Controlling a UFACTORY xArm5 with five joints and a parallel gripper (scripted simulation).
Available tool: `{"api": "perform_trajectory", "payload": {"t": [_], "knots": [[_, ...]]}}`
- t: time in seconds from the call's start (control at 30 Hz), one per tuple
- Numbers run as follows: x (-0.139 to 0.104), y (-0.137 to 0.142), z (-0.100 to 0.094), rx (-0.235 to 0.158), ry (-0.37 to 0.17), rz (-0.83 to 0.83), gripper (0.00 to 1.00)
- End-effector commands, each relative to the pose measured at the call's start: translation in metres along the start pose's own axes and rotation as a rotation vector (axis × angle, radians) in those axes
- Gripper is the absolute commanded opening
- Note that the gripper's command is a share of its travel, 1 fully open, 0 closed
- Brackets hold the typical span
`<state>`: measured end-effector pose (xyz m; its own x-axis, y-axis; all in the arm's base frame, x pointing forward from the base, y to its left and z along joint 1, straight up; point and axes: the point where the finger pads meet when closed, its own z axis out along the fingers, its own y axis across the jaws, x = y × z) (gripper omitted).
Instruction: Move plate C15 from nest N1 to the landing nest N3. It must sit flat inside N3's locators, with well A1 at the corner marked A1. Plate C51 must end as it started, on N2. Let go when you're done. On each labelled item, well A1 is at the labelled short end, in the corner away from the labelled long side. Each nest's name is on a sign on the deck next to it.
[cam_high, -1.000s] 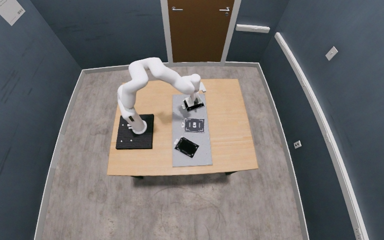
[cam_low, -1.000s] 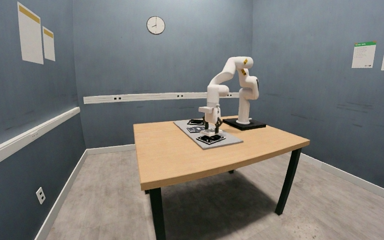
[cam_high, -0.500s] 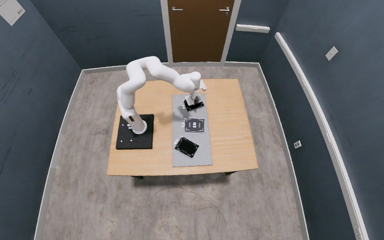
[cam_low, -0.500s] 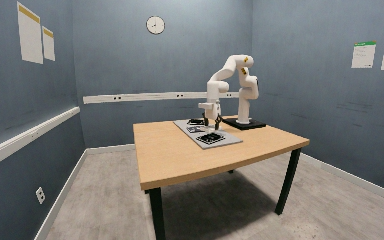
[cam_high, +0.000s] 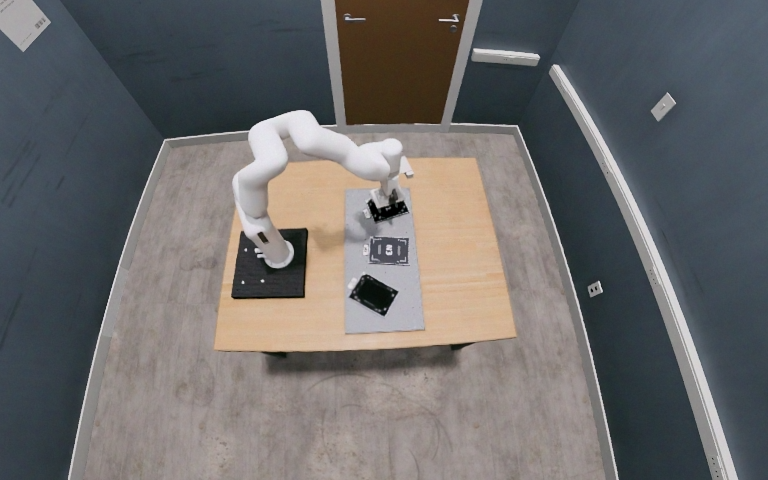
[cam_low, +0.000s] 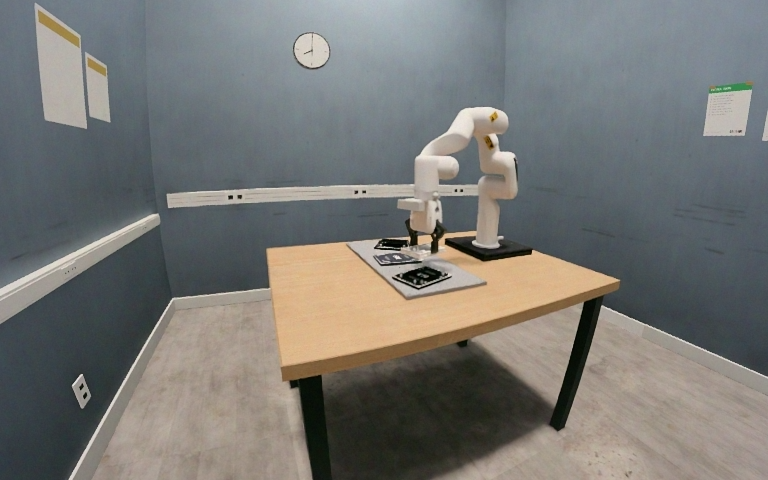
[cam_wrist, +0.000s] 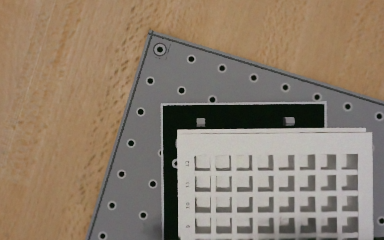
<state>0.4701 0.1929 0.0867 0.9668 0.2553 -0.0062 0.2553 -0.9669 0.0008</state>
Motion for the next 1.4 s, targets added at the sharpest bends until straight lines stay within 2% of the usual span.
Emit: {"api": "perform_trajectory", "payload": {"t": [0.0, 0.3, 0.7, 1.0, 1.07, 1.2, 1.37], "knots": [[0.001, 0.0, -0.009, 0.001, 0.004, 0.0, 0.0], [0.001, 0.0, -0.024, 0.001, 0.004, 0.0, 0.0], [0.001, 0.0, -0.024, 0.001, 0.004, 0.0, 0.0], [-0.013, 0.042, -0.024, 0.001, 0.004, 0.3, 0.0], [-0.013, 0.042, -0.024, 0.001, 0.004, 0.3, 0.0], [-0.02, 0.061, -0.024, 0.002, 0.004, 0.41, 0.0], [-0.028, 0.085, -0.024, 0.002, 0.004, 0.41, 0.0]]}}
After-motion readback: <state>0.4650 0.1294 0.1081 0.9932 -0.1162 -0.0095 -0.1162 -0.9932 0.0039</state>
